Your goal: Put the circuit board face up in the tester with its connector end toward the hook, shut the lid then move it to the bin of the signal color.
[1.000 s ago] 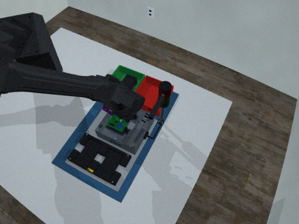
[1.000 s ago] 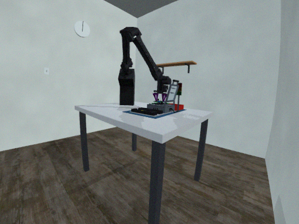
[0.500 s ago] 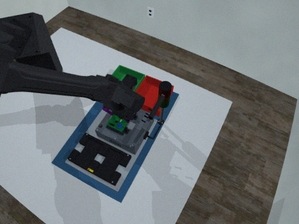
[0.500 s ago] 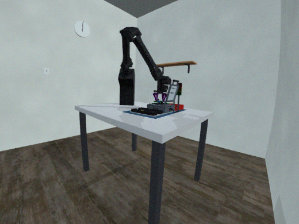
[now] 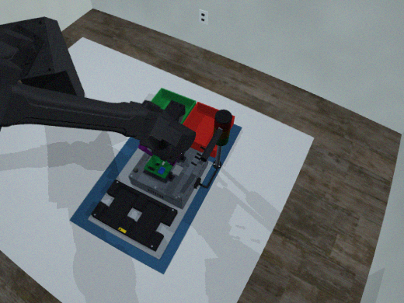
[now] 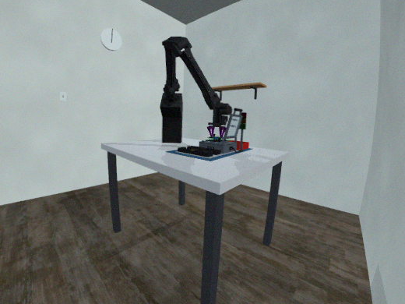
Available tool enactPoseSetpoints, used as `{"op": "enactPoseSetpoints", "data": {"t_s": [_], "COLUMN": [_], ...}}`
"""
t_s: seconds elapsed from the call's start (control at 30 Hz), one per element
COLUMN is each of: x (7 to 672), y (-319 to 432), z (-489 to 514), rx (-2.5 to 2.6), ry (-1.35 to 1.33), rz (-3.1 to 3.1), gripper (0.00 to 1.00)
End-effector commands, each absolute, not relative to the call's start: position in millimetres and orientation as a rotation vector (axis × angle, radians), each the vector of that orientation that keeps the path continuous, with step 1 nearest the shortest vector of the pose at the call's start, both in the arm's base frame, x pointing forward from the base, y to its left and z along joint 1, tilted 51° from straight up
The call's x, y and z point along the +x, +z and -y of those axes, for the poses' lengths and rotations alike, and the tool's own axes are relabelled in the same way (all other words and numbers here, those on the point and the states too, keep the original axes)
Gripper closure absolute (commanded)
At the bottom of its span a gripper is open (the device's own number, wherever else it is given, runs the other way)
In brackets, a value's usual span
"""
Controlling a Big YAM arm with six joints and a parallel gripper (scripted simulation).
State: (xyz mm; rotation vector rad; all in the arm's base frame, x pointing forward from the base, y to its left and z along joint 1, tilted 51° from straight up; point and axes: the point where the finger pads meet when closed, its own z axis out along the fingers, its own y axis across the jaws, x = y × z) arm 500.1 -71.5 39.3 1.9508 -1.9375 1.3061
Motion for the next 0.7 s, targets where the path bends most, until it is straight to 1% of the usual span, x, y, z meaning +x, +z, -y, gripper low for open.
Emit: {"op": "enactPoseSetpoints", "data": {"t_s": [0.0, 0.67], "x": [503.4, 504.2], "y": [40.5, 39.5], "z": [76.6, 77.8], "rx": [1.945, 1.947], "ry": [1.311, 1.311], "rz": [1.942, 1.939], "gripper": [0.28, 0.28]}}
